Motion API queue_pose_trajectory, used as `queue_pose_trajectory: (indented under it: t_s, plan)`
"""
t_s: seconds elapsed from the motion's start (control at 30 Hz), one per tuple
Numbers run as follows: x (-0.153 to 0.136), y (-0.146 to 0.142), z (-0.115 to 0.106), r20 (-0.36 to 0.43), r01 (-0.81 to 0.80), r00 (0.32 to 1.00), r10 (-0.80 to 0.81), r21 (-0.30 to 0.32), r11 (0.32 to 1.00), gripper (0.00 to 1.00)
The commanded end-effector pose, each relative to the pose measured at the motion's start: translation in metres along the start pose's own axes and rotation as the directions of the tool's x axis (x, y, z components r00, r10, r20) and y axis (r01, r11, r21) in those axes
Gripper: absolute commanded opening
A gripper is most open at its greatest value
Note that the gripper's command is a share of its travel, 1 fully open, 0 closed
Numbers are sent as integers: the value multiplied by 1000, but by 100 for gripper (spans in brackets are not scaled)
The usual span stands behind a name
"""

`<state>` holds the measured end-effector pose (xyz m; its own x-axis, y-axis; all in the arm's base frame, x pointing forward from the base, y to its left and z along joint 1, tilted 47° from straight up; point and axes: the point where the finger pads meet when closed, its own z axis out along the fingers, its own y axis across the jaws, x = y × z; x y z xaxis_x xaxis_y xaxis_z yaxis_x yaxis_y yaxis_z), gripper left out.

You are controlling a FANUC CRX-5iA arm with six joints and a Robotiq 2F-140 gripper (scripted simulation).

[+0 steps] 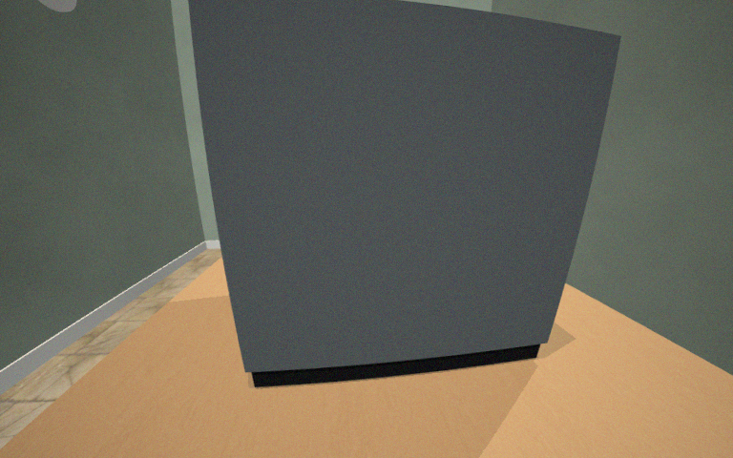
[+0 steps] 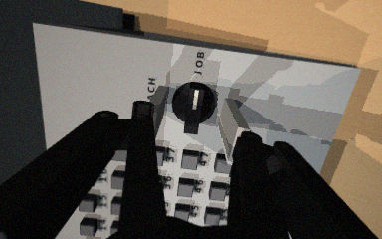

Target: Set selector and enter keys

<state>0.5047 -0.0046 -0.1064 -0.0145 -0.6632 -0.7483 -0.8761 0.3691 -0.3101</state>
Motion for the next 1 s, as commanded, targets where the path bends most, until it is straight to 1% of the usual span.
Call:
queue_pose_trajectory:
  t_s: [0.0,0.23,0.3,0.67,0.97]
  plan:
    - [0,0,-3,0,0,1000,0,0,1000,33]
    - [0,0,-18,0,0,1000,0,0,1000,33]
    - [0,0,-18,0,0,1000,0,0,1000,33]
    - [0,0,-45,0,0,1000,0,0,1000,33]
    - [0,0,-50,0,0,1000,0,0,1000,33]
